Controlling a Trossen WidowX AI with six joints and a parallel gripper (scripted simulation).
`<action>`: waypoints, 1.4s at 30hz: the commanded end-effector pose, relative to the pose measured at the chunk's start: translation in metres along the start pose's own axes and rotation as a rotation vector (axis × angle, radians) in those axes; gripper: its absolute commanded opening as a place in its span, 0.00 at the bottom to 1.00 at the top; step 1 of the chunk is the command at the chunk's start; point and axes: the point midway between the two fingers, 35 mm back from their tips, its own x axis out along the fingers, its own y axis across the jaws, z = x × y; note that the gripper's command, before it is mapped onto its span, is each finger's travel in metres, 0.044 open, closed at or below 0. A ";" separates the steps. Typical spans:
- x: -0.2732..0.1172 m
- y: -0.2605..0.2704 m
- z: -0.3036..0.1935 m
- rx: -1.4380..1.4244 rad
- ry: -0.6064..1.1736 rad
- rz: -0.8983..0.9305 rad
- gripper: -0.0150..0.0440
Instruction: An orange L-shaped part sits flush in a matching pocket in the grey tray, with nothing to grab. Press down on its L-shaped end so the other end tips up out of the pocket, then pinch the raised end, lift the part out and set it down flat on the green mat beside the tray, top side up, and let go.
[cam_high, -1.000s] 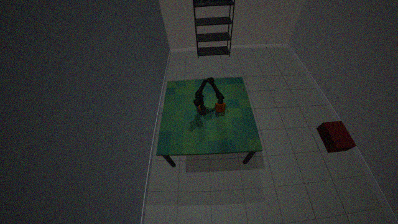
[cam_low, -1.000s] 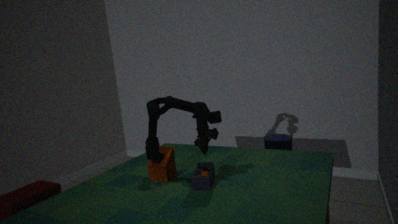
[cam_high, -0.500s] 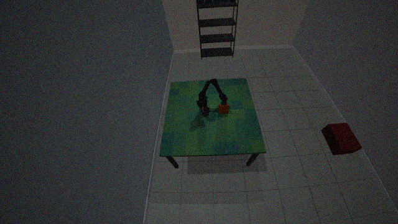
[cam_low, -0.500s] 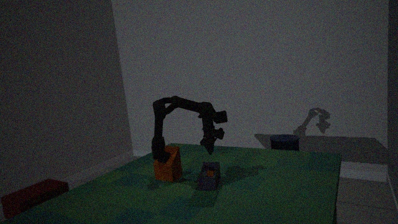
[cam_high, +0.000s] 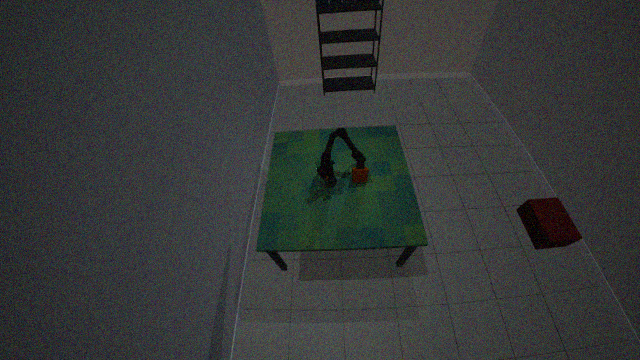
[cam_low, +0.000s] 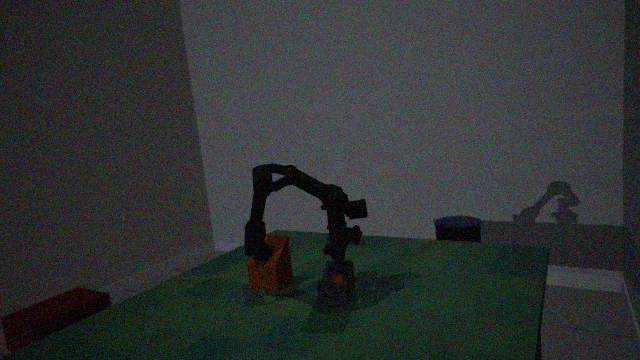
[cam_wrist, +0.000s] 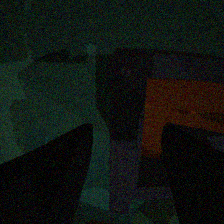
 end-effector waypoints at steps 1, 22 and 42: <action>0.005 -0.001 -0.001 -0.002 0.001 -0.006 0.56; 0.039 -0.002 -0.001 -0.002 0.002 -0.008 0.56; 0.036 0.000 0.000 -0.003 -0.004 0.000 0.56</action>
